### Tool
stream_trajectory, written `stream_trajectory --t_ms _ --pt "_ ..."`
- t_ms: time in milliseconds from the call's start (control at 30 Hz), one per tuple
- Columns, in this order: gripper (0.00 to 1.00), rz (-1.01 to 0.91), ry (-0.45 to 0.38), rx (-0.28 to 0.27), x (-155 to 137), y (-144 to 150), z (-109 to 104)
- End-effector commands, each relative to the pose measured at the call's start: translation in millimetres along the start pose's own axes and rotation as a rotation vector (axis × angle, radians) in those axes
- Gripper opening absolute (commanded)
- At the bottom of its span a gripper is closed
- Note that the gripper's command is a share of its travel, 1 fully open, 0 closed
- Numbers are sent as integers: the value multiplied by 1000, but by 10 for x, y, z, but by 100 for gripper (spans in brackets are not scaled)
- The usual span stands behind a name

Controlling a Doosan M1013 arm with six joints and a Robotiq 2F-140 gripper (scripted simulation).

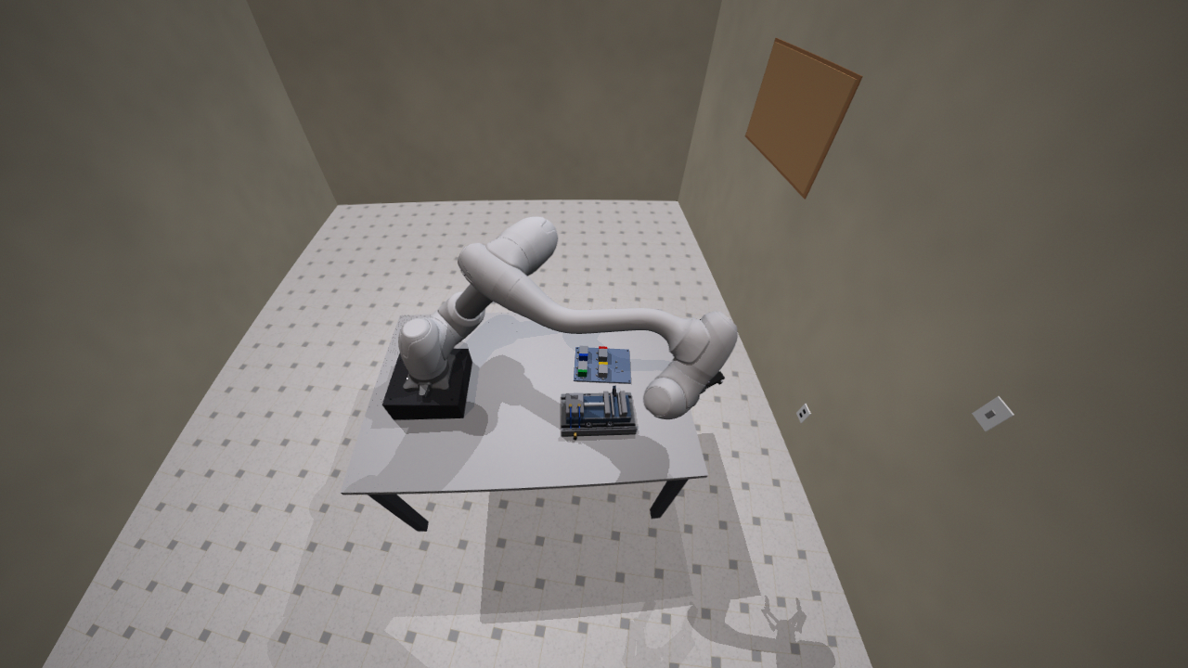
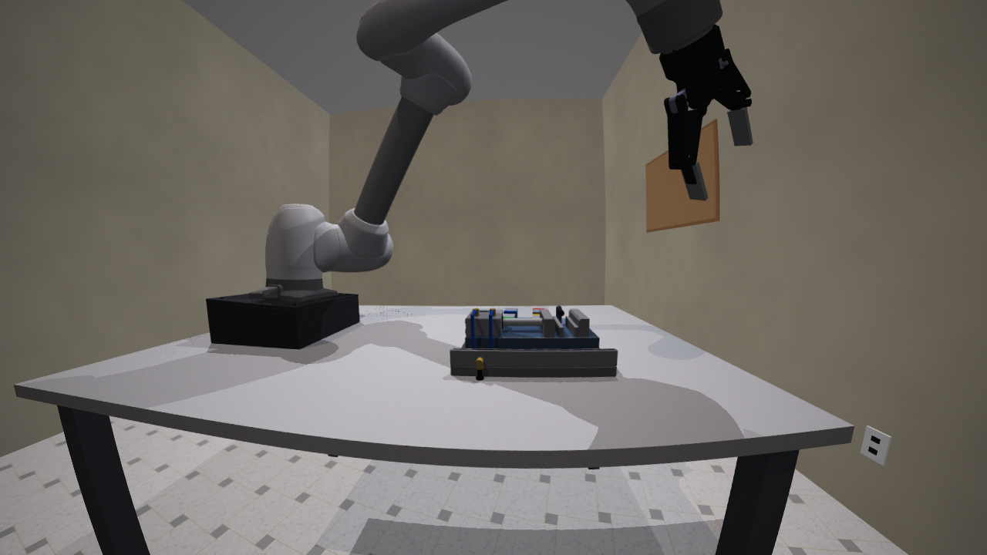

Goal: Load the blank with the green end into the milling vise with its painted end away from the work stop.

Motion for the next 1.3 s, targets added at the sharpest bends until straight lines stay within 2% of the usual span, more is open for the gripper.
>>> stream_trajectory --t_ms 0,167,267,733,833,1267 --pt "100 19 -27 27 58 -36 4" --pt "100 54 -76 74 161 -104 14" --pt "100 58 -83 80 174 -114 12" --pt "100 154 -221 213 462 -305 42" --pt "100 159 -228 218 474 -314 40" --pt "100 248 -356 342 740 -491 71"
Point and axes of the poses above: the point where the finger pads meet when closed, its own z axis out along the fingers, its own y axis across the jaws, x = y × z, the point moved 1 cm from there along -z, back along the fingers, and after that the axes turned 14 degrees about z, right-handed, at the moved point
